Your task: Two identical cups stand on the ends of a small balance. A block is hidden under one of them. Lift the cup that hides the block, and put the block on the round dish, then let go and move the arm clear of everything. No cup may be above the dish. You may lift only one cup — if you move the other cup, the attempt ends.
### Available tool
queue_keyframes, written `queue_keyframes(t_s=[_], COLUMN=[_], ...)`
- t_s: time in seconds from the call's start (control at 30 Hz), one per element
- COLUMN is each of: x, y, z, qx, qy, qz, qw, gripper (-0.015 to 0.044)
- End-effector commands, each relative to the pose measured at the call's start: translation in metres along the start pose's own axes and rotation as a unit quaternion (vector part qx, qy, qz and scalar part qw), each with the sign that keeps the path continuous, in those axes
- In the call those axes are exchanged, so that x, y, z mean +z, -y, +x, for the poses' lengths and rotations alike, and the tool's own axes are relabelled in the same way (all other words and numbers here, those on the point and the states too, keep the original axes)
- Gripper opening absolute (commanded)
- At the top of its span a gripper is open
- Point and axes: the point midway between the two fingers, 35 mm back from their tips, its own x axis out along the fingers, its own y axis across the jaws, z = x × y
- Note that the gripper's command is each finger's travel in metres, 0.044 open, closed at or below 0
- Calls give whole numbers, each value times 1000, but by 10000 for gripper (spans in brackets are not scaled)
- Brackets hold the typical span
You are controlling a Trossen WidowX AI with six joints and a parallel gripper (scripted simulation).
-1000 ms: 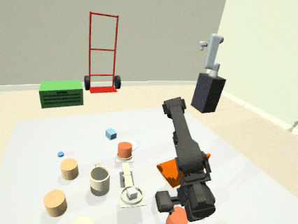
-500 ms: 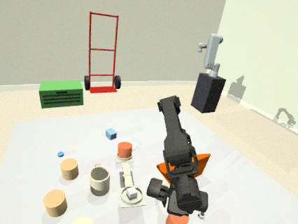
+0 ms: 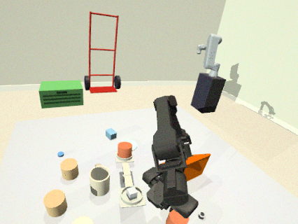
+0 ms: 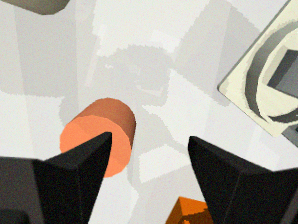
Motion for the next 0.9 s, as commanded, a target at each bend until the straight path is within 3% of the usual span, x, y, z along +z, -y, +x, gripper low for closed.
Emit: queue_keyframes(t_s=[0.0, 0.43, 0.87], x=[7, 21, 33], y=[9, 33, 60], z=[-6, -15, -23], qx=[-1, -5, -8], qy=[5, 8, 13], qz=[82, 301, 506], qw=[997, 953, 862], gripper=[260, 260, 260])
